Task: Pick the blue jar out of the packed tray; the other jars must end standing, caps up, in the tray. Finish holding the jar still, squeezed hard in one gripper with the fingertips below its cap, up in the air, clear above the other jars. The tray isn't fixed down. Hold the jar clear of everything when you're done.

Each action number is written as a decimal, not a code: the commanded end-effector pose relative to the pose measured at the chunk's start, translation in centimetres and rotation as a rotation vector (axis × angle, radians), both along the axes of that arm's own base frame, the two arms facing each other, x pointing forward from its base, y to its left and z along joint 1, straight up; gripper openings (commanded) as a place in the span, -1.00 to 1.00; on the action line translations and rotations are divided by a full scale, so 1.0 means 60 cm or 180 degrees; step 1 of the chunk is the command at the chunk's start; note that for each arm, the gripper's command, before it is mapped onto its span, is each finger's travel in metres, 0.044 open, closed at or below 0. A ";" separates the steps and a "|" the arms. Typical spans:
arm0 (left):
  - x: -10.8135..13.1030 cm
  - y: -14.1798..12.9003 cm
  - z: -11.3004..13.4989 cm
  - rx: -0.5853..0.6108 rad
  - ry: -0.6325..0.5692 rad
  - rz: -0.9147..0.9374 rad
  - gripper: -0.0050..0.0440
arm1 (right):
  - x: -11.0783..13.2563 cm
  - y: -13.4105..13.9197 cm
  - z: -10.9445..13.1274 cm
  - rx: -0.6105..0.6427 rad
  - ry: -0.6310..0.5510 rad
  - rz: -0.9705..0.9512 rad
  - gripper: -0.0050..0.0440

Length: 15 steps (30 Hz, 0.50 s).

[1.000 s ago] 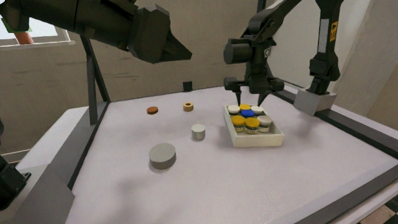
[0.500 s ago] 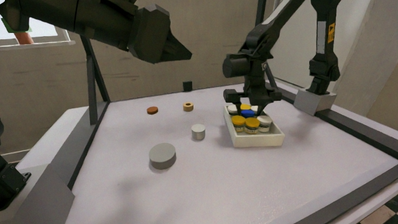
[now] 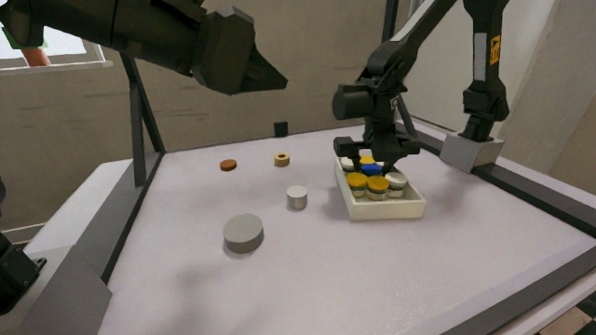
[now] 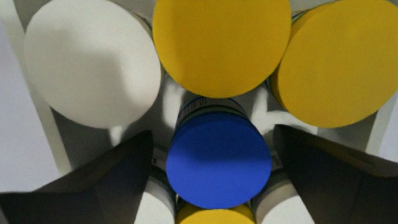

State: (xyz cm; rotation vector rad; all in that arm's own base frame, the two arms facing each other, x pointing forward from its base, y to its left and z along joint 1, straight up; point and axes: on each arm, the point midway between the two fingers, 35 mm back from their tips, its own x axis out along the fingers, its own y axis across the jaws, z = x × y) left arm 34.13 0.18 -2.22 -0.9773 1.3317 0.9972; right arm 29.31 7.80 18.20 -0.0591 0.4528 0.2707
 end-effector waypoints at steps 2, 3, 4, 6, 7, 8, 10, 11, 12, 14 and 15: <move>0.006 -0.007 0.006 -0.0037 -0.0051 -0.0016 0.21 | 0.004 -0.002 0.019 0.0021 -0.0094 -0.0010 1.00; 0.007 -0.006 0.007 -0.0037 -0.0059 -0.0016 0.21 | 0.004 -0.002 0.019 0.0021 -0.0094 -0.0010 1.00; 0.007 -0.006 0.007 -0.0037 -0.0060 -0.0018 0.18 | 0.004 -0.002 0.019 0.0021 -0.0094 -0.0010 1.00; 0.009 -0.006 0.008 -0.0037 -0.0068 -0.0021 0.12 | 0.004 -0.002 0.019 0.0021 -0.0094 -0.0010 1.00; 0.009 -0.006 0.008 -0.0037 -0.0066 -0.0023 0.10 | 0.004 -0.002 0.019 0.0021 -0.0094 -0.0010 1.00; 0.009 -0.006 0.008 -0.0037 -0.0065 -0.0024 0.07 | 0.004 -0.002 0.019 0.0021 -0.0094 -0.0010 1.00; 0.009 -0.005 0.008 -0.0037 -0.0063 -0.0025 0.04 | 0.004 -0.002 0.019 0.0021 -0.0094 -0.0010 1.00; 0.009 -0.005 0.008 -0.0037 -0.0063 -0.0025 0.04 | 0.004 -0.002 0.019 0.0021 -0.0094 -0.0010 1.00; 0.008 -0.005 0.007 -0.0037 -0.0061 -0.0020 0.04 | 0.004 -0.002 0.019 0.0021 -0.0094 -0.0010 1.00; 0.009 -0.005 0.007 -0.0037 -0.0060 -0.0022 -0.08 | 0.004 -0.002 0.019 0.0021 -0.0094 -0.0010 1.00; 0.009 -0.005 0.007 -0.0037 -0.0060 -0.0022 -0.18 | 0.004 -0.002 0.019 0.0021 -0.0094 -0.0010 1.00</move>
